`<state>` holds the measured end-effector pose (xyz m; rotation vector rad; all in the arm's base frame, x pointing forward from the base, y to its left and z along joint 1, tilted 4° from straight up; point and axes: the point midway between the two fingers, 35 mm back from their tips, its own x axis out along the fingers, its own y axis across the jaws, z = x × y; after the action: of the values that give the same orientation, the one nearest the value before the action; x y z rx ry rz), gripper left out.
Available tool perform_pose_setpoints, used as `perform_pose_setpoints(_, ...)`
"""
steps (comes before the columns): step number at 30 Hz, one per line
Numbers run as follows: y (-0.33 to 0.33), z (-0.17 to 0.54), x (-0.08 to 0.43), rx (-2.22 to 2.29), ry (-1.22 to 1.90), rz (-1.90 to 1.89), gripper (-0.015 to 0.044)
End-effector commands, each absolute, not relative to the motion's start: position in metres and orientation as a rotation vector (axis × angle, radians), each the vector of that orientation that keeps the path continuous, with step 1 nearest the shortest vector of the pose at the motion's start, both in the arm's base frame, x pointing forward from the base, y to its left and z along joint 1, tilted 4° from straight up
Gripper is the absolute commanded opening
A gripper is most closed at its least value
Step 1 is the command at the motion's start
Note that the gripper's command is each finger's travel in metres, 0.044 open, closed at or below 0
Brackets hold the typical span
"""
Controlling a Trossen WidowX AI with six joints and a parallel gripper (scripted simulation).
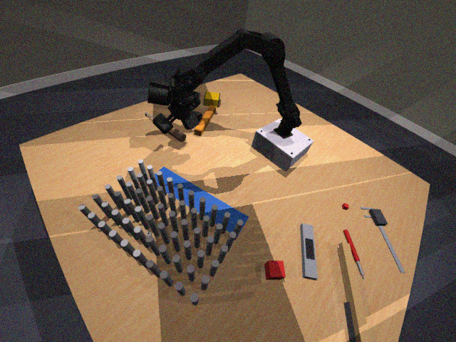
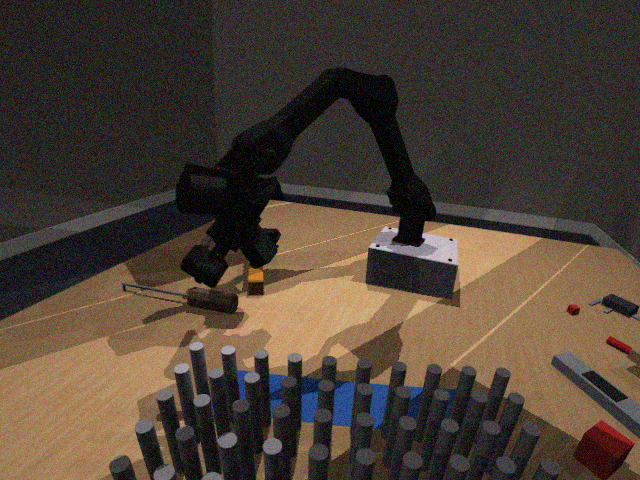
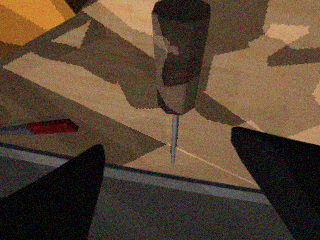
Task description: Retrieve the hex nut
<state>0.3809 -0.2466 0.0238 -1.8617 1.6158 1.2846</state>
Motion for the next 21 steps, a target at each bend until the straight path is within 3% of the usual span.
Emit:
perform_pose_setpoints(1,-0.247,0.022,0.381,-1.857,1.626,1.292,0.0309)
perform_pose_setpoints(3,-0.247,0.022,0.381,-1.857,1.626,1.292,0.028)
perform_pose_setpoints(21,-0.247,0.01,0.381,-1.857,1.626,1.292,0.028)
